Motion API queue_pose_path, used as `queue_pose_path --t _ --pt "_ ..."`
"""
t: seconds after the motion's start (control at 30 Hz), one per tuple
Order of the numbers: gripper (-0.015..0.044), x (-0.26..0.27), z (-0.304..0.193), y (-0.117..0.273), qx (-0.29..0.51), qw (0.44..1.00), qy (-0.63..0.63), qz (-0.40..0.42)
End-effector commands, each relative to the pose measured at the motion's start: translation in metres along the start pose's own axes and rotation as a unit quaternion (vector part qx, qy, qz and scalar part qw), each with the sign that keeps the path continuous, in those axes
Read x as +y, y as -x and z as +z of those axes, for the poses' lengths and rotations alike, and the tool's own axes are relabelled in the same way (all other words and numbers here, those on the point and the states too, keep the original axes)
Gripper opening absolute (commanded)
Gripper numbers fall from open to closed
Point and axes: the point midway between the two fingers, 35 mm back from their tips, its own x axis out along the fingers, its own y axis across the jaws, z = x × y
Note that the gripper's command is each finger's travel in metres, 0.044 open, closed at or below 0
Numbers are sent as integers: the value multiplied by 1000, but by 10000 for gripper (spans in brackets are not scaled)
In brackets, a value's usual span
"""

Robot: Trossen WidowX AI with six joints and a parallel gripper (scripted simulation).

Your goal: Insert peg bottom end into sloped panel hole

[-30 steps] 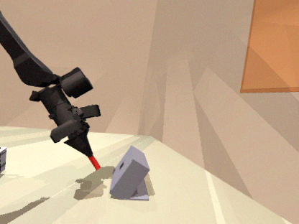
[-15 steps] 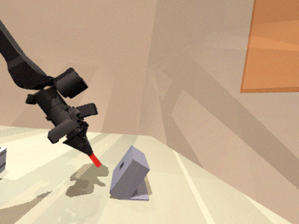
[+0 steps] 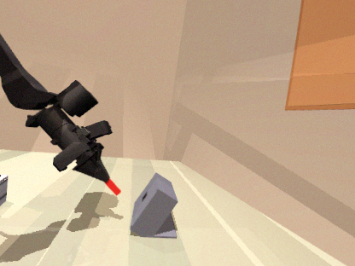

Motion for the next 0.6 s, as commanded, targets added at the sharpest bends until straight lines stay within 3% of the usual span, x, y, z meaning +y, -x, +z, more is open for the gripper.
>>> queue_pose_path --t 0.0,0.57 --pt "0 1 -2 3 -9 1000 -5 -1" --pt "0 7 -4 10 -51 998 -27 2"
